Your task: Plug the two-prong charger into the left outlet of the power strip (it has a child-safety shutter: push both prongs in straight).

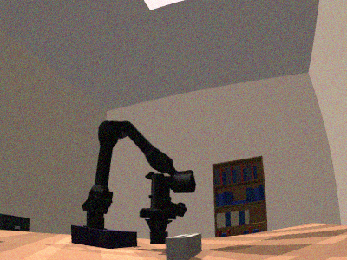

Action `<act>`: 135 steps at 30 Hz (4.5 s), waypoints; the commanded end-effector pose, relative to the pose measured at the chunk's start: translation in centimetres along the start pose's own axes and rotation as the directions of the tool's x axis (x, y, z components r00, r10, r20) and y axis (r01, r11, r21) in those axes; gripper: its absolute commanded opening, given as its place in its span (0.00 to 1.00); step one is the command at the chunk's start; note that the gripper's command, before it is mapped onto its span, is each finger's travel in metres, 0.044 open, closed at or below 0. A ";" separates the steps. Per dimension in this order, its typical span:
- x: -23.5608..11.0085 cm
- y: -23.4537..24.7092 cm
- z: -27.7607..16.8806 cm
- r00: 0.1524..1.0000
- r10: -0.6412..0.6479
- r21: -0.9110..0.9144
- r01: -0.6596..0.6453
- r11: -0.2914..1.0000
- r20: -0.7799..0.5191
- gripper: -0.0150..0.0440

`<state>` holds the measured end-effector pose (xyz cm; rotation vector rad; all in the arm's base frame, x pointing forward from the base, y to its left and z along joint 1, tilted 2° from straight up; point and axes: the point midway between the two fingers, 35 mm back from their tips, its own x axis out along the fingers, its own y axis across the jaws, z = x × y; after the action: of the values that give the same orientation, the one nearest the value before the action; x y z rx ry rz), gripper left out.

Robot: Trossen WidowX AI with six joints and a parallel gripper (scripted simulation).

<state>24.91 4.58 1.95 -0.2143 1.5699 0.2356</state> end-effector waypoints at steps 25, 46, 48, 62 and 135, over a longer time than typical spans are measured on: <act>1.3 -5.5 -0.8 1.000 -0.008 0.021 0.008 1.000 -0.003 0.25; 1.5 -7.2 0.1 1.000 -0.009 0.028 0.009 1.000 -0.002 0.25; 1.4 -7.2 0.3 1.000 -0.009 0.028 0.009 1.000 -0.002 0.25; 1.4 -7.6 1.9 1.000 -0.009 0.030 0.009 1.000 0.000 0.25; 1.2 -8.0 4.6 1.000 -0.009 0.031 0.009 0.999 0.002 0.25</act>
<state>31.51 -1.81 0.54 -0.1969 1.5660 0.2091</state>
